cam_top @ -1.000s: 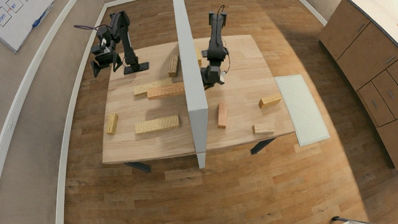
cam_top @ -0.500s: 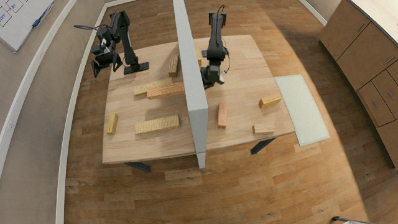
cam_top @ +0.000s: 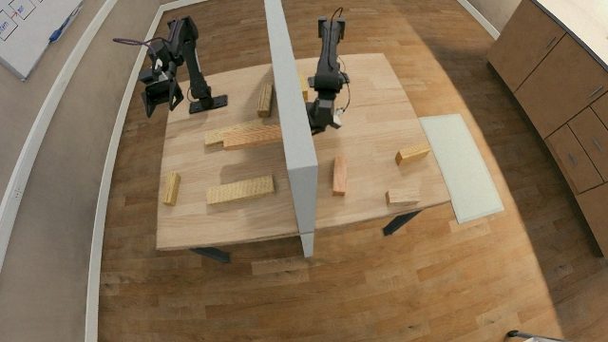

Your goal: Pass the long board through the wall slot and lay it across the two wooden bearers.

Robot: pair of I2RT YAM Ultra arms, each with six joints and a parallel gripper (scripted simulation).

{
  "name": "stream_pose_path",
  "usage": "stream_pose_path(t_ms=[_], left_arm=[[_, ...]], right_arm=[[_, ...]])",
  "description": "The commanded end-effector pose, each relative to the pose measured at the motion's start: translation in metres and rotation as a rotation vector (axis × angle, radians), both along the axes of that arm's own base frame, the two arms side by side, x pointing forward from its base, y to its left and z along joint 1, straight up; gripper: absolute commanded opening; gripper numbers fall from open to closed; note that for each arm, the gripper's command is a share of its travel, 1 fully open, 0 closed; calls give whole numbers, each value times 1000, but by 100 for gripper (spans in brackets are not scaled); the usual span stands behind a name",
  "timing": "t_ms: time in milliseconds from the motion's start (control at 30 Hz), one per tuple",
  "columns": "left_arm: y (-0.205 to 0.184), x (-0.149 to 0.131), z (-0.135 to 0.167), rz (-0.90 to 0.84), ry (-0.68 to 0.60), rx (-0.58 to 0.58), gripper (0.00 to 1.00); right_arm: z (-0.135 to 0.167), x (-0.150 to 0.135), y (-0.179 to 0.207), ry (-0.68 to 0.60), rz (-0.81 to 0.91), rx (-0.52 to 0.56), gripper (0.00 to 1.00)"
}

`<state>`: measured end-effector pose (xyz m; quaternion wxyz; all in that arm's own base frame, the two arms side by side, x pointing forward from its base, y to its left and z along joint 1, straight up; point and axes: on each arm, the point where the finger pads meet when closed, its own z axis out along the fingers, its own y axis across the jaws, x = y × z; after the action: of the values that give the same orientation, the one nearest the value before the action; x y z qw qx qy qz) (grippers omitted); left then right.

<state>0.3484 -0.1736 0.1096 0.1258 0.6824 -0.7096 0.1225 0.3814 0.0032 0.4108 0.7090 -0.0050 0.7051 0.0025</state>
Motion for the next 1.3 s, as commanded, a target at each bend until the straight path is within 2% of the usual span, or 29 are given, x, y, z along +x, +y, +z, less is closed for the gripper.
stream_pose_path(t_ms=[0, 33, 67, 100, 200, 267, 333, 500, 533, 567, 600, 633, 700, 733, 767, 800, 833, 900, 1067, 1267], left_arm=[[-14, 16, 36, 1, -93, -83, 0], [-14, 16, 36, 3, -93, -83, 0], [-12, 17, 36, 6, -93, -83, 0], [-12, 17, 36, 7, -93, -83, 0], [-12, 17, 36, 7, -93, -83, 0], [-12, 17, 36, 7, -93, -83, 0], [-12, 17, 36, 7, -93, -83, 0], [-12, 17, 36, 7, -93, -83, 0], [-12, 17, 36, 7, -93, -83, 0], [-12, 17, 36, 7, -93, -83, 0], [-12, 17, 36, 7, -93, -83, 0], [-12, 17, 36, 7, -93, -83, 0], [-12, 17, 36, 7, -93, -83, 0], [-12, 17, 36, 7, -93, -83, 0], [-12, 17, 36, 7, -93, -83, 0], [-12, 17, 36, 7, -93, -83, 0], [-12, 17, 36, 7, -93, -83, 0], [-12, 17, 36, 7, -93, -83, 0], [-12, 17, 36, 7, -93, -83, 0], [-12, 17, 36, 7, -93, -83, 0]], right_arm=[[27, -9, -3, -56, -12, 5, 78], [27, -9, -3, -56, -12, 5, 78], [-22, 11, 13, 78, 55, -35, 78], [-13, 11, 19, 72, 83, -67, 78], [-47, 20, 51, 187, 230, -189, 78], [-57, 22, 73, 221, 332, -272, 78], [-57, 22, 73, 221, 332, -272, 78], [-113, 24, 122, 354, 580, -407, 78], [-94, 27, 117, 304, 540, -400, 78], [-115, 27, 125, 360, 580, -401, 78], [-122, 26, 131, 374, 613, -417, 78], [-148, 20, 146, 439, 706, -445, 78], [-161, 11, 167, 451, 836, -506, 78], [-137, 19, 159, 387, 773, -504, 78], [-159, 17, 167, 447, 815, -497, 78], [-165, 14, 173, 456, 848, -508, 78], [-188, 4, 186, 509, 943, -525, 78], [-188, 4, 186, 509, 943, -525, 78], [-217, -28, 230, 506, 1263, -606, 78], [-238, -39, 252, 534, 1382, -611, 78]])
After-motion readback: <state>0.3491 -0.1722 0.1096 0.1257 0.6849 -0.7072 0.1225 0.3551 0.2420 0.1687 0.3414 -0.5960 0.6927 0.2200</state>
